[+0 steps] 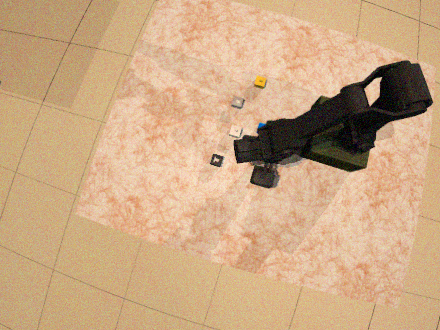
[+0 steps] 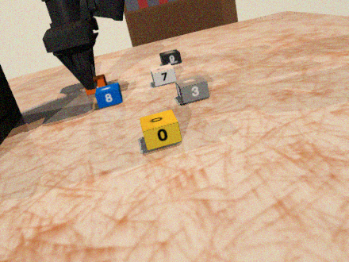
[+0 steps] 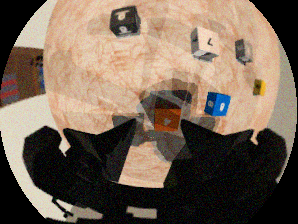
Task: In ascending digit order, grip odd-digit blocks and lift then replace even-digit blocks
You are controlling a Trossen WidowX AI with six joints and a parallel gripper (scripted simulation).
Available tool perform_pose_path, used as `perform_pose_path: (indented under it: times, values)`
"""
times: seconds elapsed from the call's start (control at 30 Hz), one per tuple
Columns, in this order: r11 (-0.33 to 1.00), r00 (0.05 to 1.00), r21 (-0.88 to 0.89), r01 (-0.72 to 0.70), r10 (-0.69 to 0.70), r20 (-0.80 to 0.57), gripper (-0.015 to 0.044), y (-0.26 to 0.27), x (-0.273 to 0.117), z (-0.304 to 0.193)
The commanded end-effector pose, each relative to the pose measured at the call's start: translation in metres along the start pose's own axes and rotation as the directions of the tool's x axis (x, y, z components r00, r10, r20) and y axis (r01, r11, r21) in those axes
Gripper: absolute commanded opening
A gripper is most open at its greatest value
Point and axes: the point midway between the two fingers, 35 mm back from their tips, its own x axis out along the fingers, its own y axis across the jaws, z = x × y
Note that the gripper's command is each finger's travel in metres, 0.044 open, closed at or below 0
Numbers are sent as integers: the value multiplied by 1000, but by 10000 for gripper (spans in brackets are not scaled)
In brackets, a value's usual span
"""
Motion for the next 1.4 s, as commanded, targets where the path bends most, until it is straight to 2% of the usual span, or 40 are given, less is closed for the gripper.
perform_pose_path:
  times: [0.0,1.37]
  values:
    - [1000,1000,2,7,-7,-2,120,-1,2,0]
    - [1000,1000,20,8,-8,11,120,-2,1,2]
